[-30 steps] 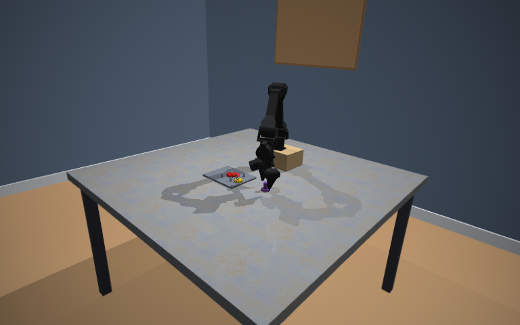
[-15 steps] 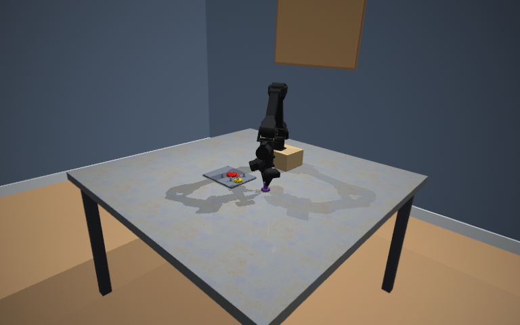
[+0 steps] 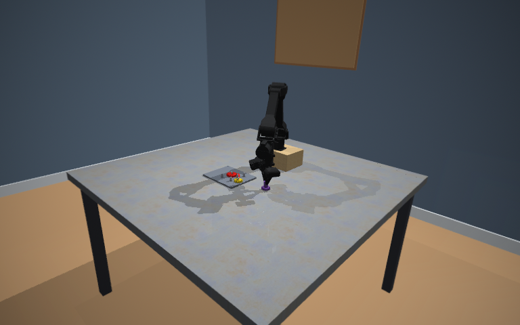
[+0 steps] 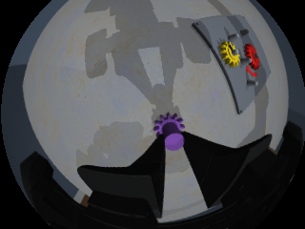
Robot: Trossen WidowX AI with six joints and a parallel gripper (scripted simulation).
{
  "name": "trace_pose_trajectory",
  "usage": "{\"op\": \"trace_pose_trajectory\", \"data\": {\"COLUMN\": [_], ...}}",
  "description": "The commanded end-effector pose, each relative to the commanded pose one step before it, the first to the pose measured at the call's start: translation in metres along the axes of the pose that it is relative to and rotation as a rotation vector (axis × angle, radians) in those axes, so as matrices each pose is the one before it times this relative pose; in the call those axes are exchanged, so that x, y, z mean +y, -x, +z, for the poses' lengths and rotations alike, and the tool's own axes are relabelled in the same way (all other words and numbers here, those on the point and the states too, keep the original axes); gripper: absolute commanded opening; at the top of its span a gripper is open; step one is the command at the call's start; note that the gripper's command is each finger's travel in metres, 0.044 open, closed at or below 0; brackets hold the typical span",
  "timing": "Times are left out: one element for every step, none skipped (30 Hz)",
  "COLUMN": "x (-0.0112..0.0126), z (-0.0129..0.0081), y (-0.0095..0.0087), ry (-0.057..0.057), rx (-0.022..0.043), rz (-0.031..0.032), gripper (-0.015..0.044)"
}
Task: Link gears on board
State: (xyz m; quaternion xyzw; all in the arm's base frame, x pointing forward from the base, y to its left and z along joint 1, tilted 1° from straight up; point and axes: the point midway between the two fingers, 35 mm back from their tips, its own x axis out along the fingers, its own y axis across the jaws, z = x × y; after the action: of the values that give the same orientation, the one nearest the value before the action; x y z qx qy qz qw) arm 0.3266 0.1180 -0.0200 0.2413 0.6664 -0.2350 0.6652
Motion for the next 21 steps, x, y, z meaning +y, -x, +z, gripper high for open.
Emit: {"op": "trace_pose_trajectory", "data": {"x": [0.00486,0.00043,0.0004,0.00037,0.00034,0.00032,0.00029,0.00026,0.00022,0.00019,0.00016,0.00013,0.0001,0.00007,0.00004,0.00001,-0.00002,-0.00005,-0.00008,-0.0001,-0.00013], "z": [0.00381,0.00039,0.00038,0.00036,0.00034,0.00033,0.00031,0.00029,0.00025,0.00023,0.00021,0.00019,0.00018,0.00016,0.00014,0.00012,0.0001,0.00009,0.00007,0.00005,0.00003], "y": [0.01582,0.00306,0.00308,0.00309,0.0031,0.00311,0.00312,0.00313,0.0031,0.00312,0.00312,0.00313,0.00314,0.00315,0.00316,0.00317,0.00317,0.00318,0.00319,0.00319,0.0032], "ry": [-0.0026,0.0001,0.0001,0.0001,0.0001,0.0001,0.0001,0.0001,0.0,0.0,0.0,0.0,0.0,0.0,0.0,0.0,0.0,0.0,0.0,0.0,0.0], "rx": [-0.00961,-0.00008,-0.00008,-0.00008,-0.00007,-0.00007,-0.00007,-0.00006,-0.00003,-0.00003,-0.00002,-0.00002,-0.00002,-0.00002,-0.00002,-0.00001,-0.00001,-0.00001,-0.00001,-0.00001,0.0], "rz": [0.01139,0.0002,0.0002,0.00019,0.00019,0.00019,0.00018,0.00016,0.0,-0.00001,-0.00001,-0.00001,-0.00002,-0.00002,-0.00002,-0.00003,-0.00003,-0.00003,-0.00003,-0.00004,-0.00004], "gripper": [0.0,0.0,0.0,0.0,0.0,0.0,0.0,0.0,0.0,0.0,0.0,0.0,0.0,0.0,0.0,0.0,0.0,0.0,0.0,0.0,0.0]}}
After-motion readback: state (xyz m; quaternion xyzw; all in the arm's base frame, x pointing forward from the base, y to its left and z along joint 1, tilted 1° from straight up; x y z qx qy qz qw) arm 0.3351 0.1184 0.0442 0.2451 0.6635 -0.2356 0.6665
